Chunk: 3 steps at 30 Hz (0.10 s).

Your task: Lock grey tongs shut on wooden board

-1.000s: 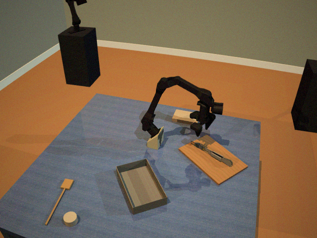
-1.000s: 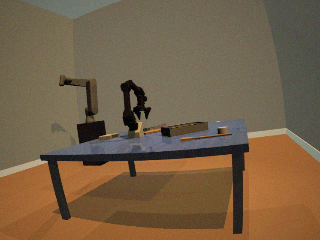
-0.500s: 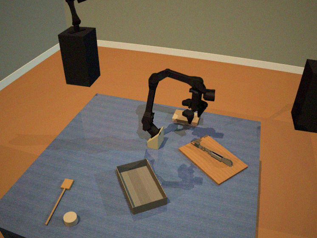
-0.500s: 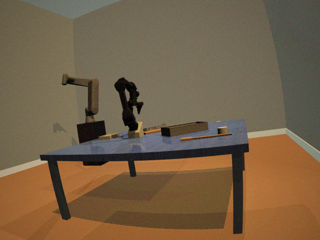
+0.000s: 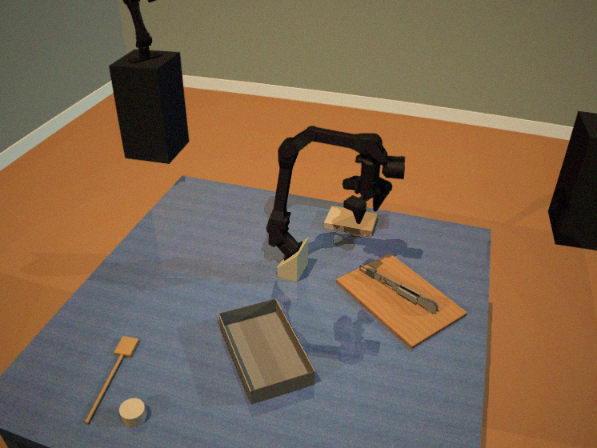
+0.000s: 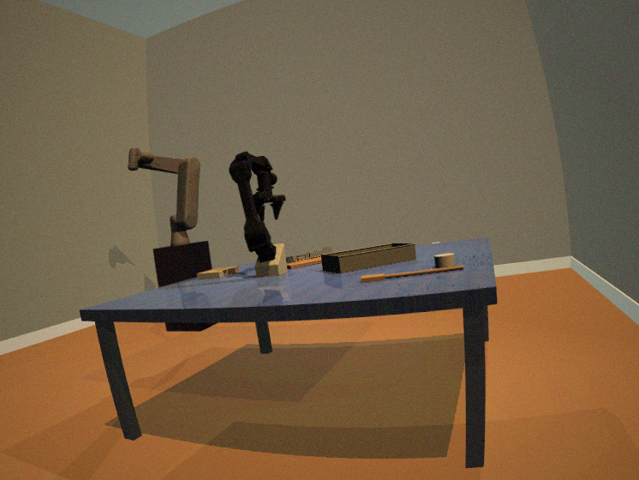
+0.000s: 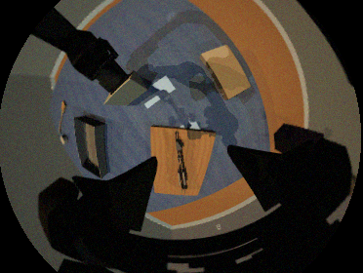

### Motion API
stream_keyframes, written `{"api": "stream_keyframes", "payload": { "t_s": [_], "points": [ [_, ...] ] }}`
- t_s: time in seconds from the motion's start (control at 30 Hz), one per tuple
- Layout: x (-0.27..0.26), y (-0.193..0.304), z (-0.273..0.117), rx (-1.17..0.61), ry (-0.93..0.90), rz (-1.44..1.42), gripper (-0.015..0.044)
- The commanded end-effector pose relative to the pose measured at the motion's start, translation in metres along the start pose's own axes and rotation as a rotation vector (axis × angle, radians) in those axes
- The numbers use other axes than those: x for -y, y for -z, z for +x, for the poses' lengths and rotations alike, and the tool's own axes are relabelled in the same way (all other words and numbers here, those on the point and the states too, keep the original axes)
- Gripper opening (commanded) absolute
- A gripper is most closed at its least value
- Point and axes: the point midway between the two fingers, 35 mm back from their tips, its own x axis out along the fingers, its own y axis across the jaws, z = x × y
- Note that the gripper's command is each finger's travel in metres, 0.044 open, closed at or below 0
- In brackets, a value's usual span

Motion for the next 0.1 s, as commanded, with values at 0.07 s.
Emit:
{"api": "stream_keyframes", "payload": {
  "t_s": [0.07],
  "points": [
    [-0.0007,0.0003,-0.0009,-0.002,-0.004,-0.004,0.044]
  ]
}}
